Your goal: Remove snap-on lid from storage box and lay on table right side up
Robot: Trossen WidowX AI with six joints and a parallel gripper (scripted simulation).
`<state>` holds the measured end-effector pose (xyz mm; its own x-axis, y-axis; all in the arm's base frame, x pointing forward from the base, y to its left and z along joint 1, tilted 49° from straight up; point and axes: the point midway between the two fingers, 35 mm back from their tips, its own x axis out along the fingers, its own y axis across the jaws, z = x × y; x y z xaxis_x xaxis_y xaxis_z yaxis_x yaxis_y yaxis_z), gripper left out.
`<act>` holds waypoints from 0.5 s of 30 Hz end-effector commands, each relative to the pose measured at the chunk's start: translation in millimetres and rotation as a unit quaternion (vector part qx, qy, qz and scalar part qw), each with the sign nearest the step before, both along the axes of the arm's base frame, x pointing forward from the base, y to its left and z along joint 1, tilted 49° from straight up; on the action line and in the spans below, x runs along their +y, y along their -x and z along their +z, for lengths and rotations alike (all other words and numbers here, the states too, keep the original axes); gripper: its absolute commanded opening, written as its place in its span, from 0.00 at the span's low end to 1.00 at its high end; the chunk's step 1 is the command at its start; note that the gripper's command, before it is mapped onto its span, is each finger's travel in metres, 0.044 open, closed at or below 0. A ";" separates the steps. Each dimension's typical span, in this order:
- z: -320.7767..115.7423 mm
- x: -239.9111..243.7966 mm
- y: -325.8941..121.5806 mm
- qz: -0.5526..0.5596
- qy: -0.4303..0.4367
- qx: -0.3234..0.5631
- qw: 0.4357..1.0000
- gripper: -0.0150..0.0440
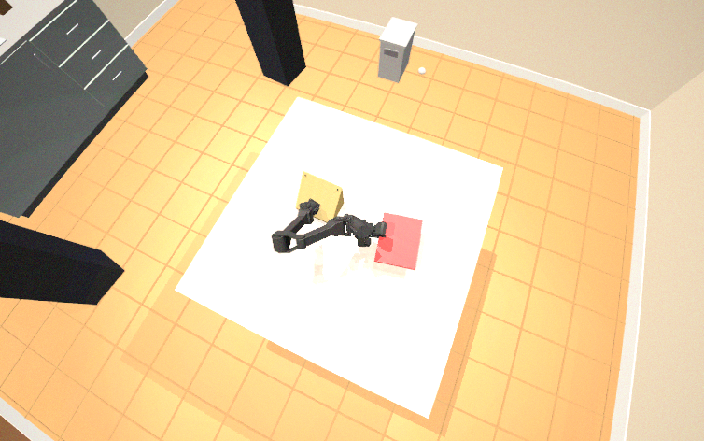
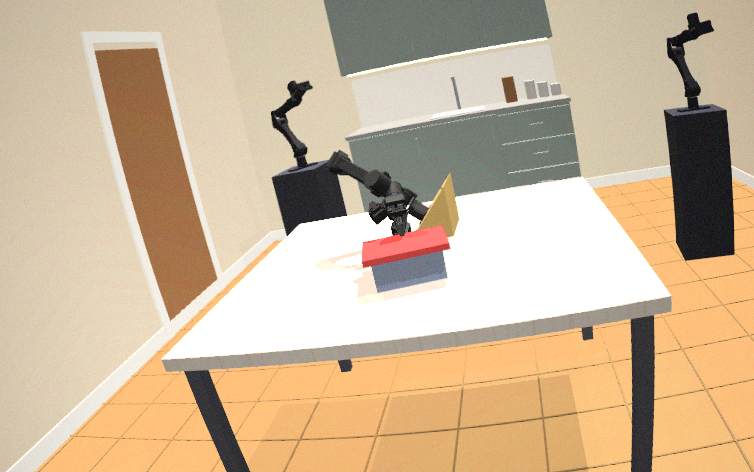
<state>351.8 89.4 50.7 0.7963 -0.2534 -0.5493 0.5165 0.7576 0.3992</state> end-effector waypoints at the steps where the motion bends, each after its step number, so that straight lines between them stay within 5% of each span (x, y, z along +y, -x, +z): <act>1: 0.1 0.7 -0.6 0.002 0.000 0.000 1.000 0.31; 15: 1.4 1.6 0.4 0.000 0.000 0.000 1.000 0.25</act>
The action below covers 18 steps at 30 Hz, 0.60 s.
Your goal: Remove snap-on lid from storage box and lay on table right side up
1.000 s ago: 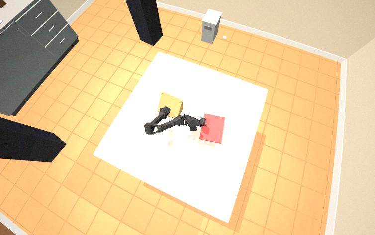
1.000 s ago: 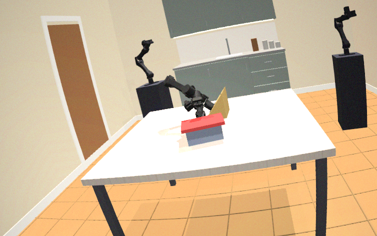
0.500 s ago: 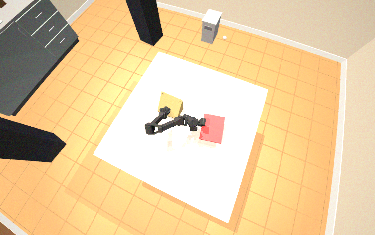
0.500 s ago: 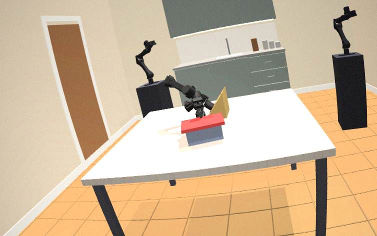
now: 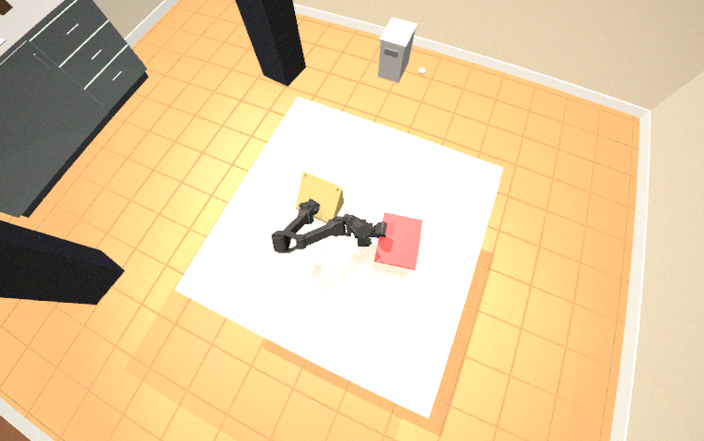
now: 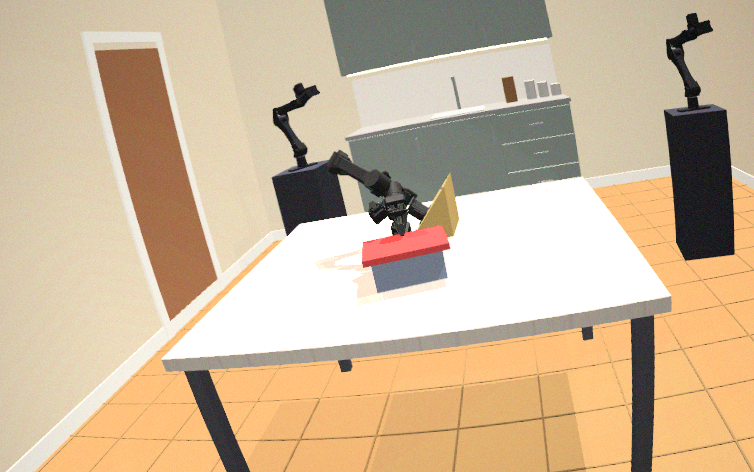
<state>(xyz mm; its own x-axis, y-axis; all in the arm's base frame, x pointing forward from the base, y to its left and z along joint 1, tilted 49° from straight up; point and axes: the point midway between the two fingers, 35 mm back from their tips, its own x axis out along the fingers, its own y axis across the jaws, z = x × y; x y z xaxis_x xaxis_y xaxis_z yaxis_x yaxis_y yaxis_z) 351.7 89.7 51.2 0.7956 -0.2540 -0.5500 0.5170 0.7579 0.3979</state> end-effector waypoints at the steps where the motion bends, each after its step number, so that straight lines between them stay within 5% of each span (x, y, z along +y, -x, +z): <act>1: 1.1 1.4 0.3 0.000 0.000 -0.001 1.000 0.25; 18: 3.5 3.6 1.7 0.000 -0.001 0.000 1.000 0.25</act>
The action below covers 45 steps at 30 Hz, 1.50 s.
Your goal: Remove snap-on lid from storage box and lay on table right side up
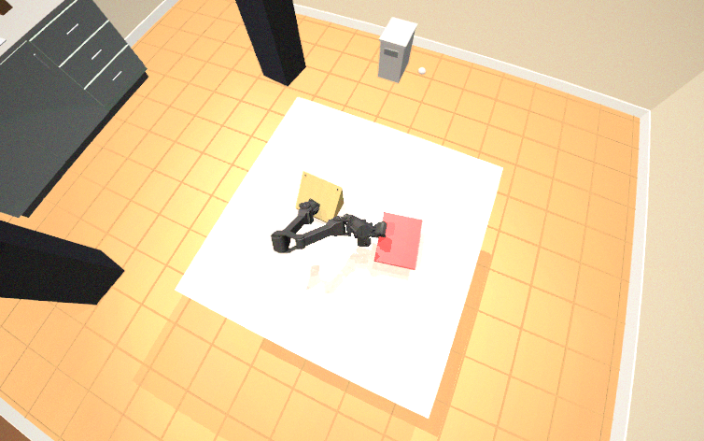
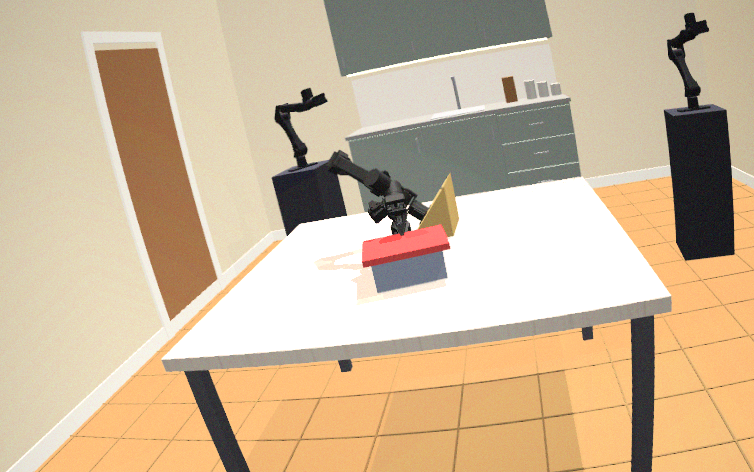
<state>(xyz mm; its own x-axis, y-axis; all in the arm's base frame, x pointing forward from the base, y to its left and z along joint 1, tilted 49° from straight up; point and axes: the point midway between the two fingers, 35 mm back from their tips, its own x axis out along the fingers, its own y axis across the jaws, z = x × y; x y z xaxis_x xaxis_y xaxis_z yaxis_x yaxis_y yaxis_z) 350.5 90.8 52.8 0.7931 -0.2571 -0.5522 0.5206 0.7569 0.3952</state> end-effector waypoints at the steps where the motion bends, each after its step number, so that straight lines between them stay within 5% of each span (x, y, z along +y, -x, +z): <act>1: 2.0 2.7 0.7 0.002 -0.001 -0.002 1.000 0.25; 45: 8.0 9.2 1.5 0.002 -0.001 -0.002 1.000 0.25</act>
